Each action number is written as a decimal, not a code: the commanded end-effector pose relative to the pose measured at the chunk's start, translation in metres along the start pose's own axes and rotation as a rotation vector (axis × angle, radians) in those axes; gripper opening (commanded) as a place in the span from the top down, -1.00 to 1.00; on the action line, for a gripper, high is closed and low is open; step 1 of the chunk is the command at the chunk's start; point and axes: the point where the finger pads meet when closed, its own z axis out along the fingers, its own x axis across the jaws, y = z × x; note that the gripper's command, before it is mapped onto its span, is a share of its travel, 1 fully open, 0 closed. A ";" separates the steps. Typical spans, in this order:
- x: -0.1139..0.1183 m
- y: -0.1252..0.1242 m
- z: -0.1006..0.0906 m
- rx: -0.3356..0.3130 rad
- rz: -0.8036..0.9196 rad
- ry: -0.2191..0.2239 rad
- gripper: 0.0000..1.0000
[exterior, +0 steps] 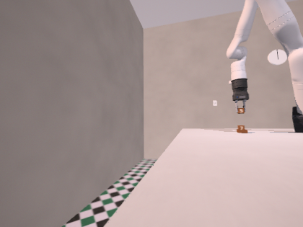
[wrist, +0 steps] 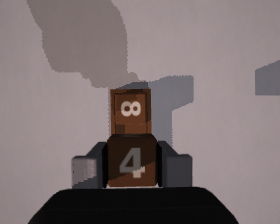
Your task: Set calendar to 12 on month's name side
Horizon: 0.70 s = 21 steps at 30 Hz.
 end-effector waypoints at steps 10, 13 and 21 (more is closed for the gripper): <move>0.001 0.001 0.000 0.001 0.048 0.000 -0.14; 0.002 0.002 0.000 0.002 0.073 0.000 -0.14; 0.003 0.005 0.001 0.003 0.142 0.001 -0.14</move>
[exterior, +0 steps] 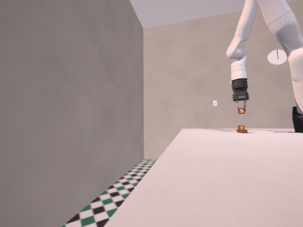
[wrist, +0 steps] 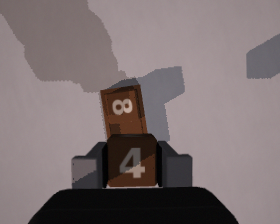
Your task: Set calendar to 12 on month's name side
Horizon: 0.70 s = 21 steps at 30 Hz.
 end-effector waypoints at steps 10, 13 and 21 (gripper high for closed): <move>0.005 0.006 0.001 0.004 0.158 0.001 -0.14; 0.006 0.008 0.001 0.005 0.199 0.002 -0.14; 0.011 0.015 0.002 0.008 0.388 0.002 -0.14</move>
